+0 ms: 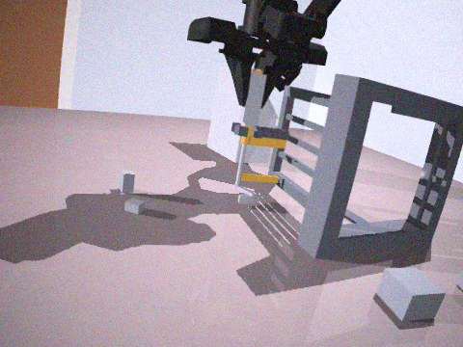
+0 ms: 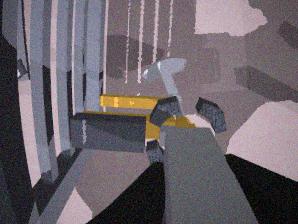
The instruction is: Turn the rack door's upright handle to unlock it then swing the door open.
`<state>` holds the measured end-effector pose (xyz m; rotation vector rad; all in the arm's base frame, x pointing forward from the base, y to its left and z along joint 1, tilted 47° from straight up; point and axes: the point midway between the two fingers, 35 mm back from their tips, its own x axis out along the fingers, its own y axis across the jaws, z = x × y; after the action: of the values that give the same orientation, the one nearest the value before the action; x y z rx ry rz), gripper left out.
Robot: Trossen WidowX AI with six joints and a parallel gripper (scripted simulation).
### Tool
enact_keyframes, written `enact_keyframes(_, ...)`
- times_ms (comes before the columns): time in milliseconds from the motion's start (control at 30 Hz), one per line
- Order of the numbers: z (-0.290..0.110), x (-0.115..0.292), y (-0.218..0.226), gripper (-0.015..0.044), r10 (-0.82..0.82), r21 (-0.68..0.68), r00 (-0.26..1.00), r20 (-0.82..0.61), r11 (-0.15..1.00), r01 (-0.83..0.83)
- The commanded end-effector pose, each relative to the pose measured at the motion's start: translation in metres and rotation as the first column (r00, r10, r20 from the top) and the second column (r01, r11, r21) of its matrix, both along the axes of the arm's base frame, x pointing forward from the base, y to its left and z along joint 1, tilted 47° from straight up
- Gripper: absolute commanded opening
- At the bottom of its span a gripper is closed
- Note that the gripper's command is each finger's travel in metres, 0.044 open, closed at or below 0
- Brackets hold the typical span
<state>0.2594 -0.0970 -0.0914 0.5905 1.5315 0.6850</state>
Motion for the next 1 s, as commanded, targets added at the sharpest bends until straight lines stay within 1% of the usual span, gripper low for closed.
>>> enact_keyframes(0, -0.0080, 0.0039, -0.0075, 0.0010, 0.064, 0.002, 0.996, 0.066, 0.998, -0.064)
enact_keyframes(133, -0.0122, 0.0060, -0.0114, 0.0010, 0.093, 0.002, 0.991, 0.097, 0.996, -0.094)
enact_keyframes(633, -0.0122, 0.0060, -0.0114, 0.0010, 0.093, 0.002, 0.991, 0.097, 0.996, -0.094)
enact_keyframes(967, -0.0122, 0.0060, -0.0114, 0.0273, 0.093, 0.002, 0.991, 0.097, 0.996, -0.094)
